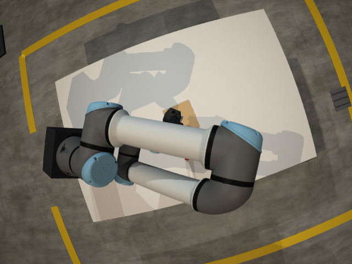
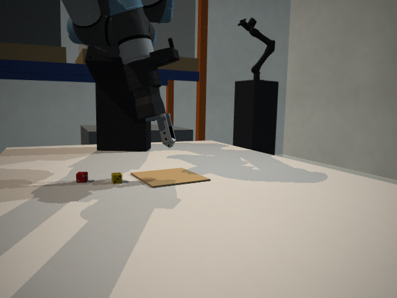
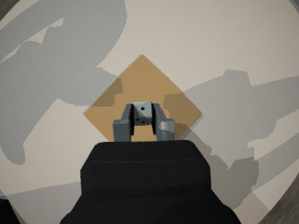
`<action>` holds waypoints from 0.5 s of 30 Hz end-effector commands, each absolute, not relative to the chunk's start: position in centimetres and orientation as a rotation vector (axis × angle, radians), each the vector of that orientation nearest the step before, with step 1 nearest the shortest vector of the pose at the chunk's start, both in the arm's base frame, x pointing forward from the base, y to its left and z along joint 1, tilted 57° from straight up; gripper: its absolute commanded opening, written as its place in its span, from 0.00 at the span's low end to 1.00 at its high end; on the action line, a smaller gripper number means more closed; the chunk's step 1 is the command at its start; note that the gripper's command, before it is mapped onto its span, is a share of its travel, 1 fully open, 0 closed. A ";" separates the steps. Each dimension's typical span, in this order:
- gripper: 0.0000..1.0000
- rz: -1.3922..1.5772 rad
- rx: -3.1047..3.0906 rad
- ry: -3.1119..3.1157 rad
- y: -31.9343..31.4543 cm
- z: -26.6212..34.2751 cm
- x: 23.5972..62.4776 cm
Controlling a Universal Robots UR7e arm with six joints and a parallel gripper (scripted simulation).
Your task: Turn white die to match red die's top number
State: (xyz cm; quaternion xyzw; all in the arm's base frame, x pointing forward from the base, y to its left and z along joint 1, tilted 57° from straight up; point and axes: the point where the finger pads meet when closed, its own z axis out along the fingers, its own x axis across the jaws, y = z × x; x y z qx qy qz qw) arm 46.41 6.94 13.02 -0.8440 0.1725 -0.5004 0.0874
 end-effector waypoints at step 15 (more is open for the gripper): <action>0.40 -1.453 -2.446 0.417 6.9 12.3 46.6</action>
